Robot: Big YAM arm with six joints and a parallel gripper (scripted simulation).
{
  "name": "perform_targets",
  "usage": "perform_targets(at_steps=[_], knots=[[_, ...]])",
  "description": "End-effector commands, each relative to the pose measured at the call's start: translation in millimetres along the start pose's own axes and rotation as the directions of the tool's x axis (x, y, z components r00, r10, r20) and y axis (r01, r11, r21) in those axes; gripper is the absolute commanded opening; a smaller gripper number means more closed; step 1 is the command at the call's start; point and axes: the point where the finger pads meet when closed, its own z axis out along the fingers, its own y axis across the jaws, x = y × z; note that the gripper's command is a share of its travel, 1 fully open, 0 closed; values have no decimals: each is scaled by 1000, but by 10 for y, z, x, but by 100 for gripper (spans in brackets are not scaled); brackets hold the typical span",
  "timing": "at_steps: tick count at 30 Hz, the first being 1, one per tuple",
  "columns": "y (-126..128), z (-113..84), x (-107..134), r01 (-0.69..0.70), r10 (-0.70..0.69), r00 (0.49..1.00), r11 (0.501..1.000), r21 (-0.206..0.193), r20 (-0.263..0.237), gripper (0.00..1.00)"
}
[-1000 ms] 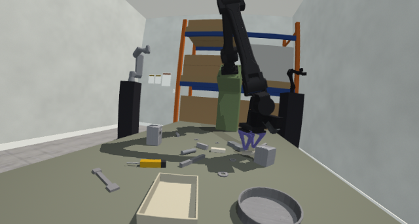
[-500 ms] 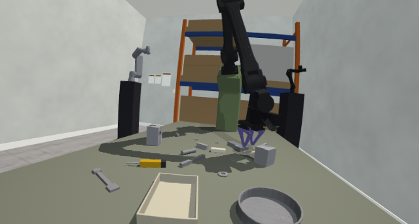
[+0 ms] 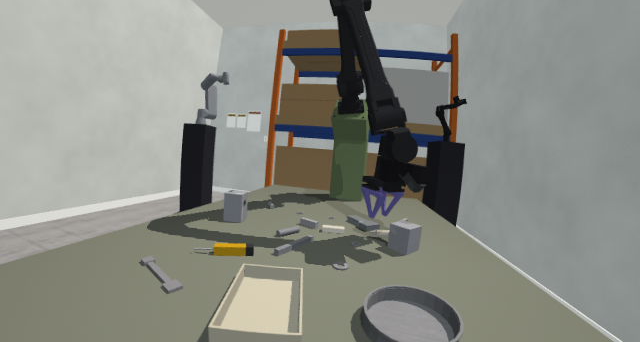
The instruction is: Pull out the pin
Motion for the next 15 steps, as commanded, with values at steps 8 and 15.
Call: perform_targets(at_steps=[8, 15], knots=[[145, -119, -48, 0, 0, 1000, 1000, -15, 2, 53], [146, -123, -53, 0, 0, 1000, 1000, -15, 3, 53]])
